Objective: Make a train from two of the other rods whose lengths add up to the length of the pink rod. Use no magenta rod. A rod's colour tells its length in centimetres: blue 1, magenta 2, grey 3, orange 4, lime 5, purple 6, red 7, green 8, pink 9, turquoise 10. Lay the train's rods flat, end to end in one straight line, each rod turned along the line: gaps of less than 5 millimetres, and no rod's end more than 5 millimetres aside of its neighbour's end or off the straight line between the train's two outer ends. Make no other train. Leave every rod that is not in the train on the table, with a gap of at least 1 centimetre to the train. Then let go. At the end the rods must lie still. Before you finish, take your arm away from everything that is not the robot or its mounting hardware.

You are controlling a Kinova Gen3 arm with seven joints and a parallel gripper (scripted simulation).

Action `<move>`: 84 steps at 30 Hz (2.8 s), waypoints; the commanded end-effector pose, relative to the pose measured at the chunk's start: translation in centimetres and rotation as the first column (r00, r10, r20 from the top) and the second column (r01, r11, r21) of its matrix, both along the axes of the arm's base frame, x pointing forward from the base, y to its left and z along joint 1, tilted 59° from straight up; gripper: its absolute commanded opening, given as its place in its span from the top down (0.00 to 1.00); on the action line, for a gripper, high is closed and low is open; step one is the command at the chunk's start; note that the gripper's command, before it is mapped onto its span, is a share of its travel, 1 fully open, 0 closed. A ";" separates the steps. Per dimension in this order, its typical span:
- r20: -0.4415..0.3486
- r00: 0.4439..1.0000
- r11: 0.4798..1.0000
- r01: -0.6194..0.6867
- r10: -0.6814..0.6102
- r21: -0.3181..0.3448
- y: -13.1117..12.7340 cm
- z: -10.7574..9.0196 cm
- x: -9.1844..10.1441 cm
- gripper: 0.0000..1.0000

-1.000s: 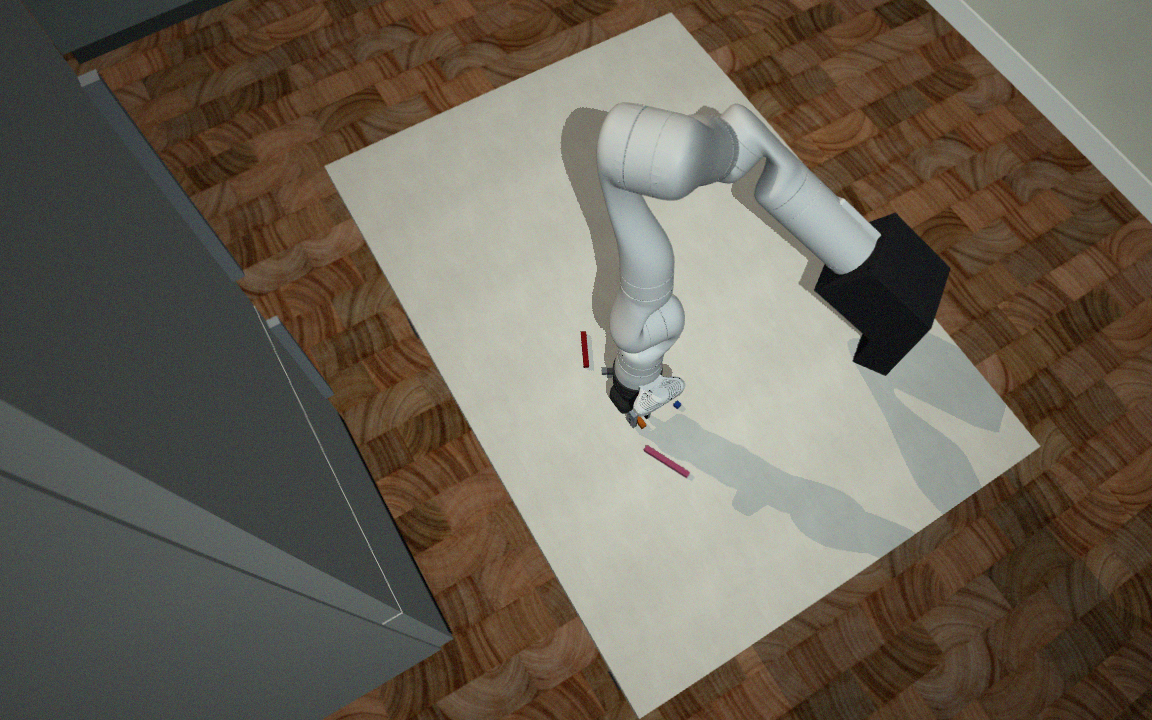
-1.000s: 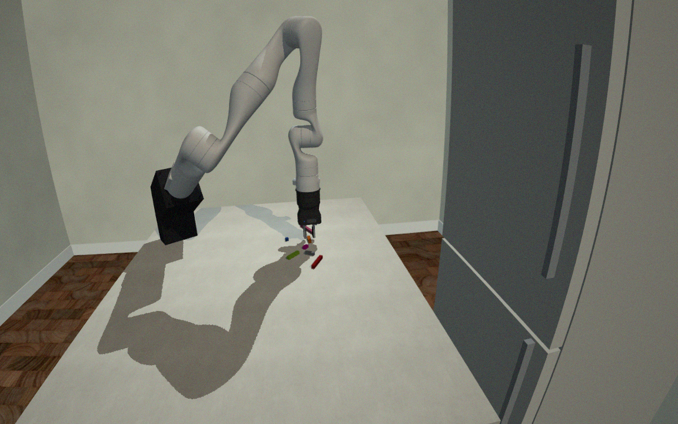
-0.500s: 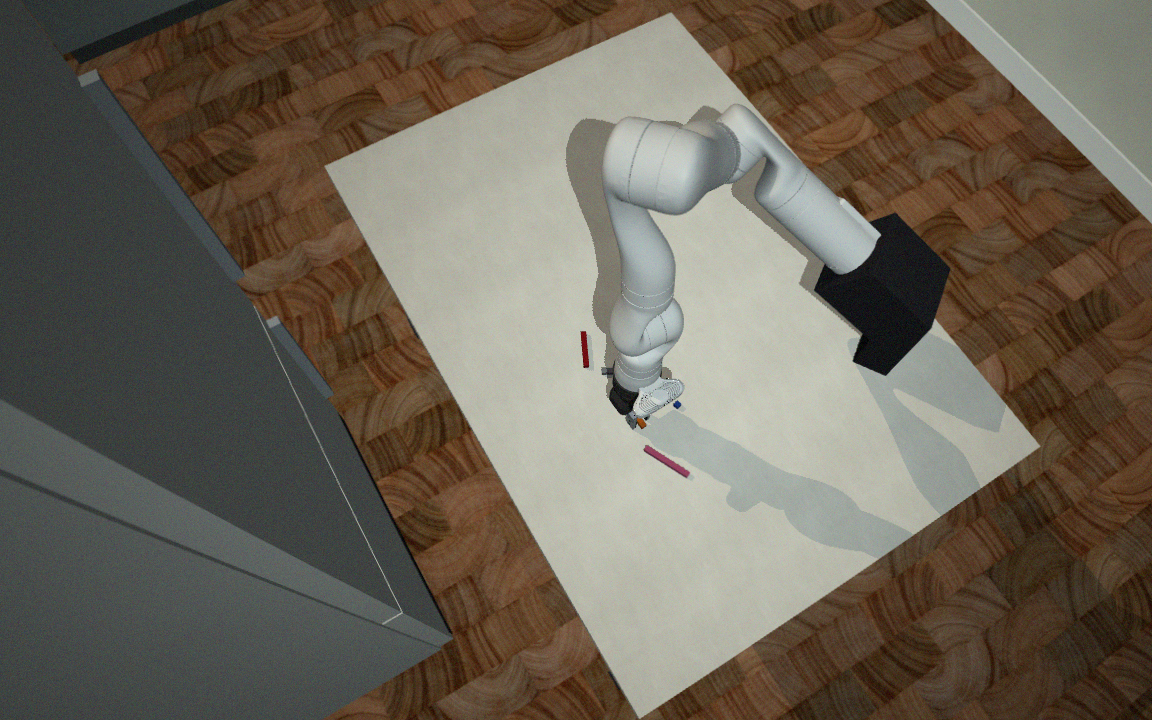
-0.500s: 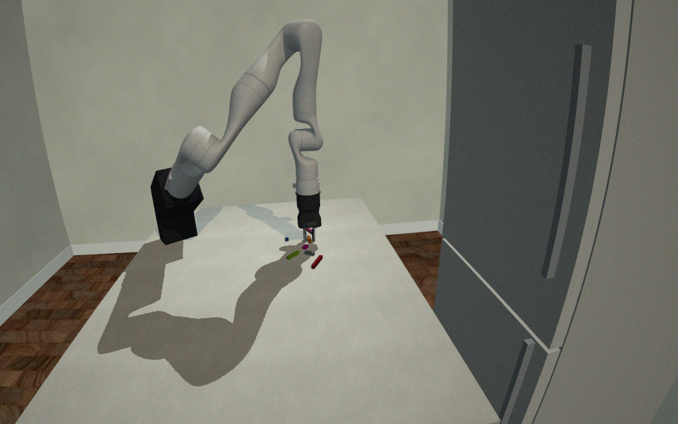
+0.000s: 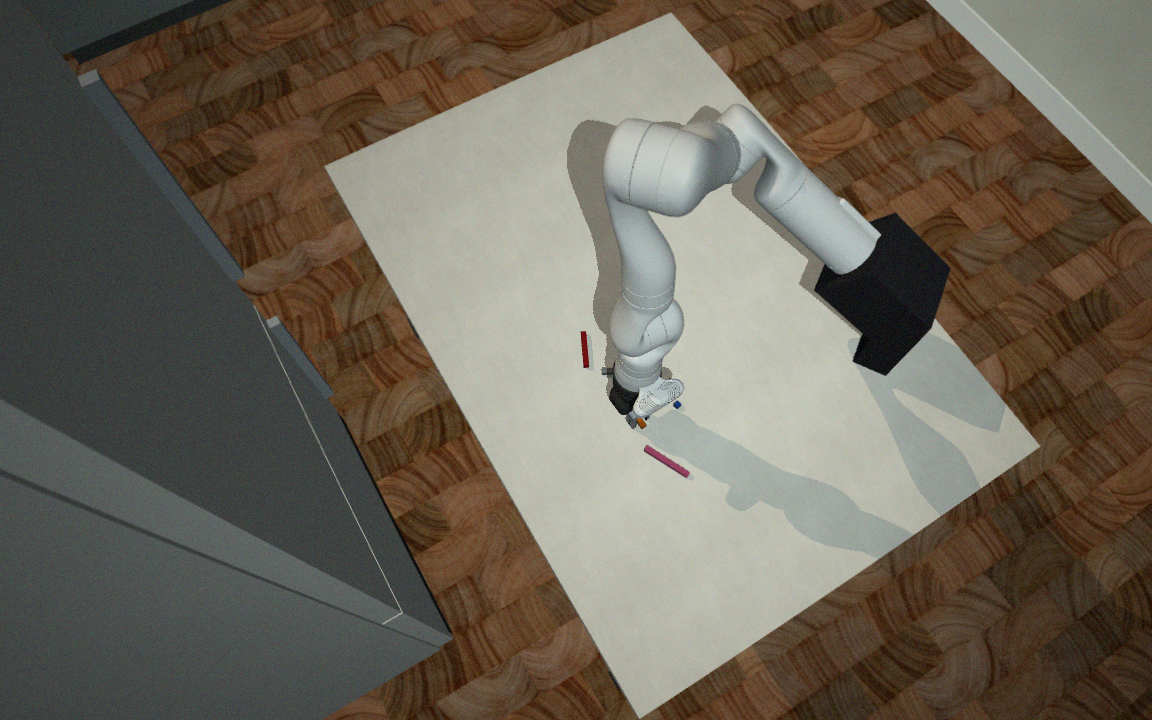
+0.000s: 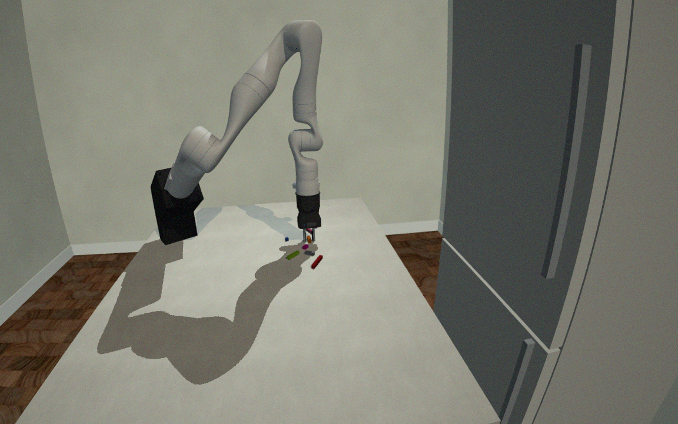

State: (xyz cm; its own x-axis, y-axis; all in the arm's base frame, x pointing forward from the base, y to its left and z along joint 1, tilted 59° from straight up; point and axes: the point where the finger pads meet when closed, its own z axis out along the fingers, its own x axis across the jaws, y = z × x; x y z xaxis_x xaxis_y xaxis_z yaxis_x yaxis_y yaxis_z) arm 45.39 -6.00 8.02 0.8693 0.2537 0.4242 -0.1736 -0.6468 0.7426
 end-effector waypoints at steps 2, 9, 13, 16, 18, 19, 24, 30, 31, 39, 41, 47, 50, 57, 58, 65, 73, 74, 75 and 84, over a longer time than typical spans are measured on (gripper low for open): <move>0.000 1.000 1.000 -0.001 0.001 0.000 0.1 0.0 0.0 0.46; 0.000 1.000 1.000 -0.001 0.001 0.000 0.1 0.0 0.0 0.46; 0.000 1.000 1.000 -0.001 0.001 0.000 0.1 0.0 0.0 0.46; 0.000 1.000 1.000 -0.001 0.001 0.000 0.1 0.0 0.0 0.46; 0.000 1.000 1.000 -0.001 0.001 0.000 0.1 0.0 0.0 0.46; 0.000 1.000 1.000 -0.001 0.001 0.000 0.1 0.0 0.0 0.46; 0.000 1.000 1.000 -0.001 0.001 0.000 0.1 0.0 0.0 0.76; 0.000 1.000 1.000 -0.001 0.001 0.000 0.1 0.0 0.0 0.76; 0.000 1.000 1.000 -0.001 0.001 0.000 0.1 0.0 0.0 0.76; 0.000 1.000 1.000 -0.001 0.001 0.000 0.1 0.0 0.0 0.76; 0.000 1.000 1.000 -0.001 0.001 0.000 0.1 0.0 0.0 0.76; 0.000 1.000 1.000 -0.001 0.001 0.000 0.1 0.0 0.0 0.76; 0.000 1.000 1.000 -0.001 0.001 0.000 0.1 0.0 0.0 0.76; 0.000 1.000 1.000 -0.001 0.001 0.000 0.1 0.0 0.0 0.76; 0.000 1.000 1.000 -0.001 0.001 0.000 0.1 0.0 0.0 0.76; 0.000 1.000 1.000 -0.001 0.001 0.000 0.5 0.3 -0.3 0.76; 0.000 1.000 1.000 -0.001 0.001 0.000 2.5 1.8 -1.5 0.76; 0.000 1.000 1.000 -0.001 0.001 0.000 2.5 1.8 -1.5 0.76; 0.000 1.000 1.000 -0.001 0.001 0.000 2.5 1.8 -1.5 0.76; 0.000 1.000 1.000 -0.001 0.001 0.000 5.6 4.0 -3.6 0.76</move>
